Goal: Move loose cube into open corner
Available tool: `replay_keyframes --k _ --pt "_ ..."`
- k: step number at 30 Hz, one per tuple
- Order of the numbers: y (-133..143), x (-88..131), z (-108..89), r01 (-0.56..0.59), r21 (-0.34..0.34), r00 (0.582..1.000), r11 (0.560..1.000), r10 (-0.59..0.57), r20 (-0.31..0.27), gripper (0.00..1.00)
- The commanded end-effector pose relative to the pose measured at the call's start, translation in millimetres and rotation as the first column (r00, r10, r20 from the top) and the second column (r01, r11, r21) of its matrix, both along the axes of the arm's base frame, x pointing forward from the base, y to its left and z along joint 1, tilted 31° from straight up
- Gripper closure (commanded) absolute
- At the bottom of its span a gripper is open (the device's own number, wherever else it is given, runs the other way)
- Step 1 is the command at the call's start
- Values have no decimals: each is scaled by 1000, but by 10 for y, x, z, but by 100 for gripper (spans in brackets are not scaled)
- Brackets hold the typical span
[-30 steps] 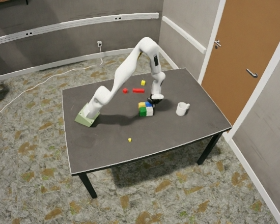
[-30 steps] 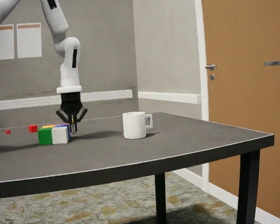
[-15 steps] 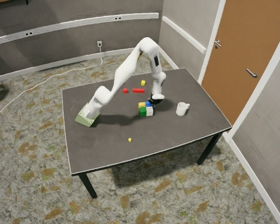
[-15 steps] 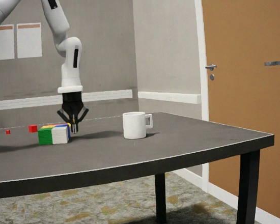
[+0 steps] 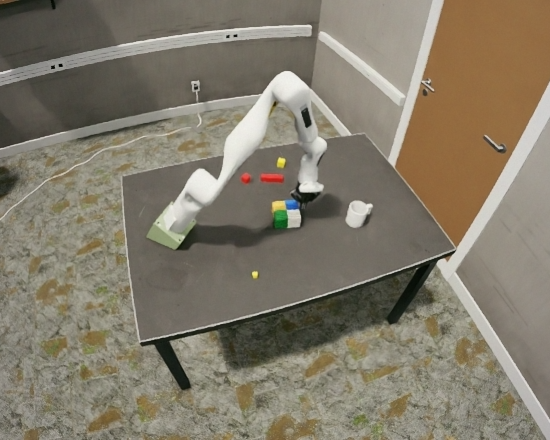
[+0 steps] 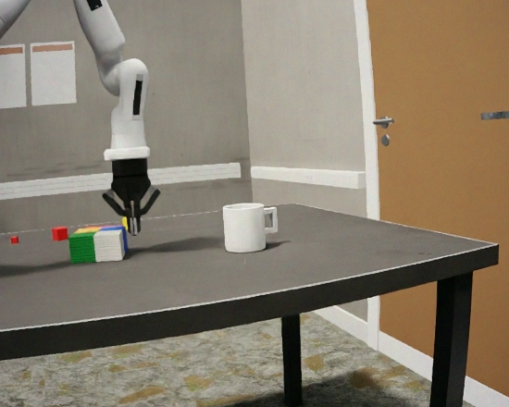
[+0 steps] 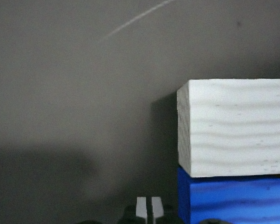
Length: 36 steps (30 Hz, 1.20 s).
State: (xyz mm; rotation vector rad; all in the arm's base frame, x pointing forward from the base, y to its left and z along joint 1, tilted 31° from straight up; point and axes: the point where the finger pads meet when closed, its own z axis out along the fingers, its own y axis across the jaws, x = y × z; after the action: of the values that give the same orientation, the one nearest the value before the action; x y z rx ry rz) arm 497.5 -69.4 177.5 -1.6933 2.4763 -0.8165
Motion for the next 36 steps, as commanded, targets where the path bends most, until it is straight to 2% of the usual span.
replay_keyframes --k 1,16,29,36 --pt "64 12 61 -10 6 1000 1000 10 9 90" --pt "231 -125 426 -10 6 1000 1000 10 9 90" --pt "316 -196 614 -10 6 1000 1000 10 9 90" --pt "334 -211 653 -10 6 1000 1000 10 9 90"
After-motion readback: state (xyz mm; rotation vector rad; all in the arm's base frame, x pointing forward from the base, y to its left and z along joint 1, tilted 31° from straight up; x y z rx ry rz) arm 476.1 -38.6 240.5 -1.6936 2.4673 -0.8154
